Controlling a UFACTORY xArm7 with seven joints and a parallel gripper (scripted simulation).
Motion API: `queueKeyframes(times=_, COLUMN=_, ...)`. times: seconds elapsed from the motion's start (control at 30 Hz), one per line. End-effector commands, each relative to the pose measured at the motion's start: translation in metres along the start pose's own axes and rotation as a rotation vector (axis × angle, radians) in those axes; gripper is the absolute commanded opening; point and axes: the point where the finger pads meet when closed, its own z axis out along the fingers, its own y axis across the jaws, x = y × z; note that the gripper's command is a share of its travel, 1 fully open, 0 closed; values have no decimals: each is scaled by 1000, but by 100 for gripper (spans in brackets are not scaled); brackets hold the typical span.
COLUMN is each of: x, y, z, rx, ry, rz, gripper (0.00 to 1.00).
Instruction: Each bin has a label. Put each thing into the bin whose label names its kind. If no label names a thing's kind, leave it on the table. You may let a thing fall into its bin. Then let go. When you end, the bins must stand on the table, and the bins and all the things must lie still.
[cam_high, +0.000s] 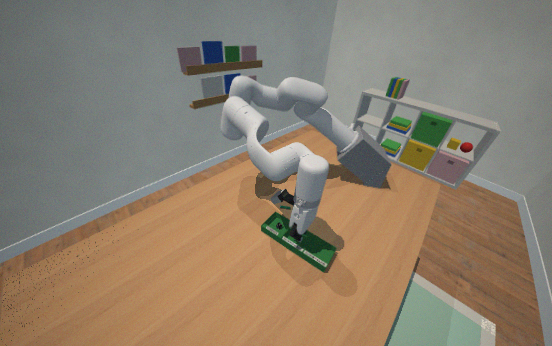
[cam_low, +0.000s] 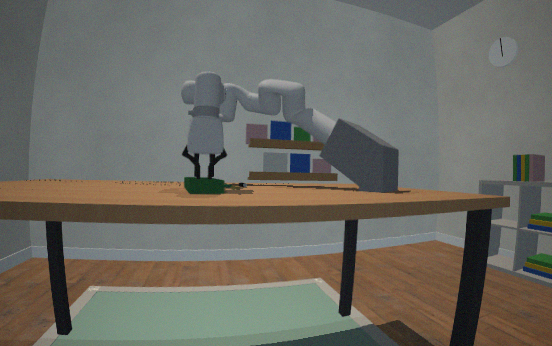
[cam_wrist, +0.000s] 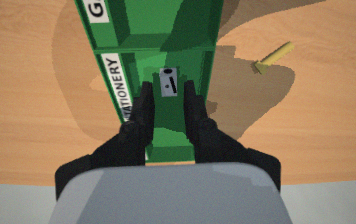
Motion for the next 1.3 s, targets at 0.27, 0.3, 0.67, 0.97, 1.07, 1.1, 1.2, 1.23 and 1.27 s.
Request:
queueKeyframes(times=0.27, x=-1, y=-1, z=-18, rx=4, ry=-3, rz=0, gripper=29)
queueKeyframes(times=0.3, x=-1, y=-1, z=-18, rx=4, ry=-3, rz=0, gripper=29)
queueKeyframes(times=0.67, x=2, y=15, z=-30, rx=4, ry=-3, rz=100, gripper=29)
queueKeyframes(times=0.97, x=14, y=71, z=-41, rx=-2, ry=0, rz=383, gripper=29)
queueKeyframes(times=1.07, x=19, y=95, z=-45, rx=-5, ry=3, rz=468, gripper=29)
queueKeyframes(times=1.1, x=20, y=99, z=-46, rx=-6, ry=4, rz=501, gripper=29)
queueKeyframes(times=1.2, x=20, y=99, z=-46, rx=-9, ry=7, rz=598, gripper=29)
queueKeyframes(times=1.23, x=20, y=99, z=-46, rx=-9, ry=7, rz=631, gripper=29)
queueKeyframes(times=1.27, x=21, y=99, z=-46, rx=-8, ry=5, rz=666, gripper=29)
